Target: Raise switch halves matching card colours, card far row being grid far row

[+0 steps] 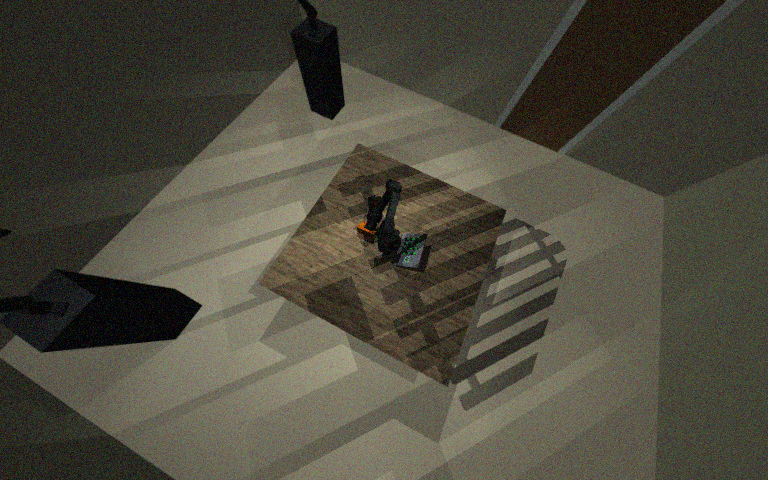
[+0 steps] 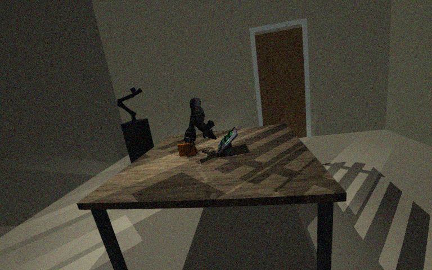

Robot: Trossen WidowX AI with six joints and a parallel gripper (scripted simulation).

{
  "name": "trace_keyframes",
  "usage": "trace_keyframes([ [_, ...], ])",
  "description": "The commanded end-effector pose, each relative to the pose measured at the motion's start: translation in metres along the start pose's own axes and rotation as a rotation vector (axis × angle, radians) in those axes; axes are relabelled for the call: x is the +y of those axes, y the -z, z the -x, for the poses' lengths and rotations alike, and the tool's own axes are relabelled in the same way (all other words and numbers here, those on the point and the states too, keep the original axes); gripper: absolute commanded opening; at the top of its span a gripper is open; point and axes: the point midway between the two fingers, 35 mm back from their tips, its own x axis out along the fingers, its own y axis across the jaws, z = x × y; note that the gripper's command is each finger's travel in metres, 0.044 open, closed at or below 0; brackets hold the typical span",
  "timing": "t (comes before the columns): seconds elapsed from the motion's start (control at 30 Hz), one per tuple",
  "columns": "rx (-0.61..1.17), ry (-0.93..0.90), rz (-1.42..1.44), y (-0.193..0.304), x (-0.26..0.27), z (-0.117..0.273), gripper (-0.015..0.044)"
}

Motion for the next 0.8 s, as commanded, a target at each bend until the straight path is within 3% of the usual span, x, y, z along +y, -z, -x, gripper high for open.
trace_keyframes([
  [0.0, -0.01, -0.016, -0.006, 0.004, 0.005, -0.023, 0.0],
  [0.77, -0.013, -0.018, -0.005, 0.004, 0.006, -0.049, 0.0],
])
